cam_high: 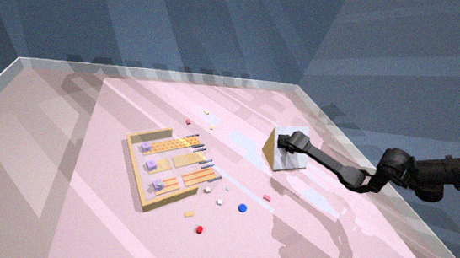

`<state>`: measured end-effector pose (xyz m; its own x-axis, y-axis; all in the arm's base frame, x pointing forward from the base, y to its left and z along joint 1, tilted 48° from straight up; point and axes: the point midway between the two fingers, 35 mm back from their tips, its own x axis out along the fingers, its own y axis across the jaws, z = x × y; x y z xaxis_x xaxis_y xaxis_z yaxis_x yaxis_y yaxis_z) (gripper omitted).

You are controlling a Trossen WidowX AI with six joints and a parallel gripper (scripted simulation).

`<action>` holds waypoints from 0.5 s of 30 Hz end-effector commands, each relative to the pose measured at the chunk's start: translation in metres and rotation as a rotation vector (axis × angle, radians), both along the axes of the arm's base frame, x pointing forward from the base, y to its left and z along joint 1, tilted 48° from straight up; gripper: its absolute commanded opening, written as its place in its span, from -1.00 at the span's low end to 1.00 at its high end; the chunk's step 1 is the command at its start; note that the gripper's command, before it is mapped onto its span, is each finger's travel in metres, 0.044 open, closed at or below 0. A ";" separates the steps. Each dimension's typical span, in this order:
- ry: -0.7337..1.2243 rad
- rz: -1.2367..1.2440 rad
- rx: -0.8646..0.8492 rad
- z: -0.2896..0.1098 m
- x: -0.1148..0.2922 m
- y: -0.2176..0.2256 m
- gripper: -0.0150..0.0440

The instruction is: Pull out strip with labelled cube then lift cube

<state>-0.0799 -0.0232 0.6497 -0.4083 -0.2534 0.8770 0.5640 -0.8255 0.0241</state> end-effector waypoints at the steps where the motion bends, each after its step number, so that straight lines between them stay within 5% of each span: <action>1: 0.167 0.137 -0.011 -0.001 0.064 -0.034 0.86; 15: 0.643 0.812 0.149 -0.086 0.272 -0.127 0.86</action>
<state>0.1488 -0.1324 0.5948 0.3216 -0.3554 0.8777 0.8401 -0.3204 -0.4376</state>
